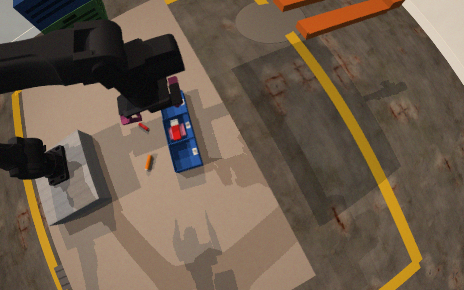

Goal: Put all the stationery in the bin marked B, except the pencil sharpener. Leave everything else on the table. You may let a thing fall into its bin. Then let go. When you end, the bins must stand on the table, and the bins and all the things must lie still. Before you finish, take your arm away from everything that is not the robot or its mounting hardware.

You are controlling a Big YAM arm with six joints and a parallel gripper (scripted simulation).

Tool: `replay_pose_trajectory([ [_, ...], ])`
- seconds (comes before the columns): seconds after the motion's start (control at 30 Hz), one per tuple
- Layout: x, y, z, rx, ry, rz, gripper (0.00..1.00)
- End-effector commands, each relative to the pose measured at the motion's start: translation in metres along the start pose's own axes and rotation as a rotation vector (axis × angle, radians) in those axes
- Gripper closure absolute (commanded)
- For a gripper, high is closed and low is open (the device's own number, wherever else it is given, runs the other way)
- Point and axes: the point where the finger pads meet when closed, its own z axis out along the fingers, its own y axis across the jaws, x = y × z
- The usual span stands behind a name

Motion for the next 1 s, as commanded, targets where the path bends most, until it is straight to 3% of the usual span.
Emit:
replay_pose_trajectory([
  [0.0,-0.006,-0.02,-0.036,0.071,-0.006,0.004,0.0],
  [0.03,-0.006,-0.021,-0.024,0.034,-0.005,0.004,0.0],
  [0.13,-0.006,-0.019,-0.052,0.072,-0.006,0.003,0.0],
  [0.23,-0.006,-0.019,-0.057,0.072,-0.006,0.005,0.0],
  [0.33,-0.002,-0.013,-0.038,0.036,-0.004,0.003,0.0],
  [0.8,-0.002,-0.013,-0.037,0.036,-0.004,0.003,0.0],
  [0.83,-0.008,-0.022,-0.039,0.046,-0.006,0.003,0.0],
  [0.9,-0.002,-0.013,-0.037,0.036,-0.004,0.003,0.0],
  [0.97,-0.008,-0.022,-0.041,0.051,-0.006,0.003,0.0],
])
